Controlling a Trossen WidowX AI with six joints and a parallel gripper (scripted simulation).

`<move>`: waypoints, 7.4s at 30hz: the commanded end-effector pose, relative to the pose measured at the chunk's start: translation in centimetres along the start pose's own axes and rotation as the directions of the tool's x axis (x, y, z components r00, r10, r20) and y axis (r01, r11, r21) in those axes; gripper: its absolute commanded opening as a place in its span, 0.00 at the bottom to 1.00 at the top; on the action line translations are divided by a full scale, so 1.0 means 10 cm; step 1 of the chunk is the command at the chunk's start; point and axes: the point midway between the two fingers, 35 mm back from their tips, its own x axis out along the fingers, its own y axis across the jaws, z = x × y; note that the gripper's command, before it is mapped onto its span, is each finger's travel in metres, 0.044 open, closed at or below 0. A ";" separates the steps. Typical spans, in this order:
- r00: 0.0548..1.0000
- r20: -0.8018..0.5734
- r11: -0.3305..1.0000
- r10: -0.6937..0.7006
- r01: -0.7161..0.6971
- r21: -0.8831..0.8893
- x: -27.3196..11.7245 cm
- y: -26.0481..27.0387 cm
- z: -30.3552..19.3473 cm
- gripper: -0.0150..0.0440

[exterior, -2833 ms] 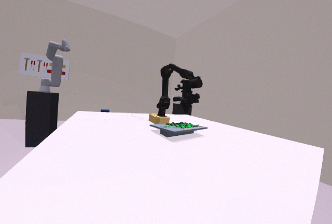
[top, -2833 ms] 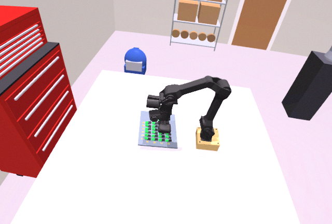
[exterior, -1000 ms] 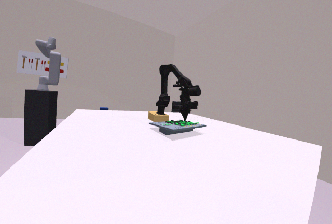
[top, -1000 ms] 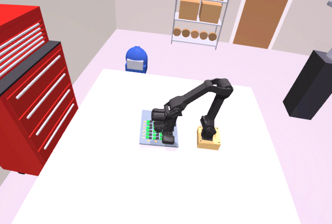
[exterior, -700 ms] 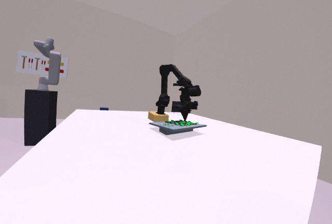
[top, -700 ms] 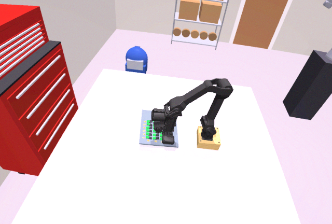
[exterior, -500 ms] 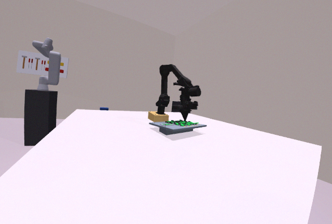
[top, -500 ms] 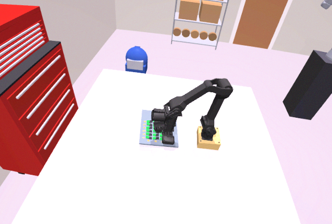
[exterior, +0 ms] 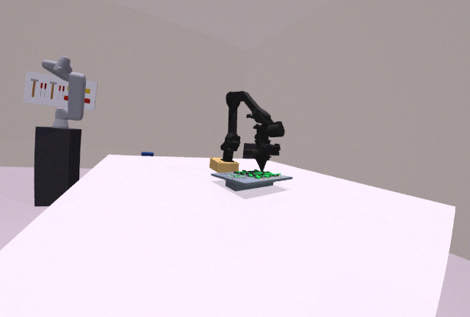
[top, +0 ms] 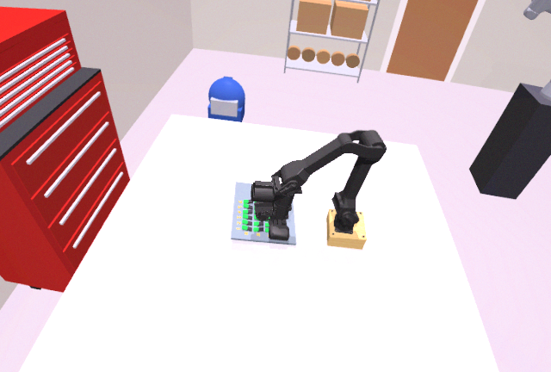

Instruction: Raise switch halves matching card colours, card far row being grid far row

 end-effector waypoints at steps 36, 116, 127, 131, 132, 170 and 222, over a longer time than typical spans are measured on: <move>1.000 0.001 1.000 -0.014 0.014 0.000 -0.30 -1.00 0.01 0.25; 1.000 -0.010 1.000 -0.016 0.016 -0.001 -0.24 -1.01 0.03 0.25; 1.000 -0.027 1.000 -0.014 0.014 0.000 -0.65 -1.00 -0.17 0.25; 0.999 -0.035 1.000 -0.014 0.014 0.000 -0.54 -1.00 -0.18 0.25; 0.999 -0.045 1.000 -0.014 0.014 0.000 -0.41 -1.00 -0.18 0.25; 0.999 -0.053 1.000 -0.014 0.014 0.000 -0.06 -1.01 -0.20 0.25; 1.000 -0.028 1.000 -0.014 0.014 0.001 -0.64 -1.00 -0.19 0.25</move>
